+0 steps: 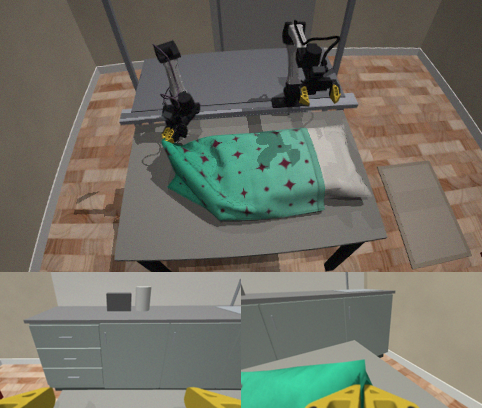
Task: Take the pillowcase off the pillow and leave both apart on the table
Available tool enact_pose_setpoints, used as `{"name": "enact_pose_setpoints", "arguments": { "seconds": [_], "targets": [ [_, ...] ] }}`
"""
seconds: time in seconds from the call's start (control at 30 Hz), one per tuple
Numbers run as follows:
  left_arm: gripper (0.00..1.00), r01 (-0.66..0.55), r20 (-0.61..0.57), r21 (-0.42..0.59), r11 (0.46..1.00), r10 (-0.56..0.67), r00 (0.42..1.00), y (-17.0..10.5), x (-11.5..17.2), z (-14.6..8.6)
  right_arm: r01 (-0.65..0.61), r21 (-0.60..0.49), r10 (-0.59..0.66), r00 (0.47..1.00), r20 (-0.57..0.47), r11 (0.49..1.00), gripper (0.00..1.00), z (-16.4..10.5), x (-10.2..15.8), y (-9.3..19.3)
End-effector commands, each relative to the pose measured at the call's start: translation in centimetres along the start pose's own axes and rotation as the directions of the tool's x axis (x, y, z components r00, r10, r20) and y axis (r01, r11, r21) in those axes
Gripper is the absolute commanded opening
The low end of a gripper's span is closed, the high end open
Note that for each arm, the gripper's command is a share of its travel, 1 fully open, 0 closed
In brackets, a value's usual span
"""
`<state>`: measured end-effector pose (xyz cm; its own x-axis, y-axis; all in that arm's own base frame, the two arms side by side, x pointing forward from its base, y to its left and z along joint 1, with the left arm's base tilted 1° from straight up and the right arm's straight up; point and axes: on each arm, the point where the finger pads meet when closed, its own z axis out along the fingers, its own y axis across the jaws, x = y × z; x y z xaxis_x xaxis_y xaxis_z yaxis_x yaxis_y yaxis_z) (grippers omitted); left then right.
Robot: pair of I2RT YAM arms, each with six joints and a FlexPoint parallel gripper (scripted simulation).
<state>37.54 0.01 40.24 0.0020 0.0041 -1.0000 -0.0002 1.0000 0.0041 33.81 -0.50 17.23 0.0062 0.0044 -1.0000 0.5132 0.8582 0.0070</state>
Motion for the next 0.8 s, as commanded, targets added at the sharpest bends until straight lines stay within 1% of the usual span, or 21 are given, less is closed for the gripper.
{"name": "enact_pose_setpoints", "arguments": {
  "seconds": [0.0, 0.07, 0.5, 0.6, 0.77],
  "targets": [
    [1.0, 0.006, 0.036, 0.018, 1.0, -0.007, 0.999, -0.44, -1.8, -0.2, -0.018, 0.022, 0.018, 1.0, 0.019, 1.0, 0.0, 0.25, -1.07, -0.11],
    [1.0, 0.006, 0.036, 0.018, 1.0, -0.007, 0.999, -0.44, -1.8, -0.2, -0.04, 0.02, 0.039, 0.999, 0.034, 0.999, 0.0, 0.23, -1.62, -0.07],
    [1.0, 0.006, 0.036, 0.018, 1.0, -0.007, 0.999, -0.44, -1.8, -0.2, -0.046, 0.013, 0.045, 0.998, 0.04, 0.999, 0.0, 0.23, -1.96, 0.24],
    [1.0, 0.006, 0.036, 0.018, 1.0, -0.007, 0.999, -0.44, -1.8, -0.2, -0.024, 0.018, 0.024, 0.999, 0.026, 1.0, 0.0, 0.15, -1.16, -0.14],
    [1.0, 0.006, 0.036, 0.018, 1.0, -0.007, 0.999, -0.44, -1.8, -0.2, -0.021, 0.018, 0.02, 1.0, 0.024, 1.0, 0.0, 0.09, -1.04, -0.23]
  ]
}}
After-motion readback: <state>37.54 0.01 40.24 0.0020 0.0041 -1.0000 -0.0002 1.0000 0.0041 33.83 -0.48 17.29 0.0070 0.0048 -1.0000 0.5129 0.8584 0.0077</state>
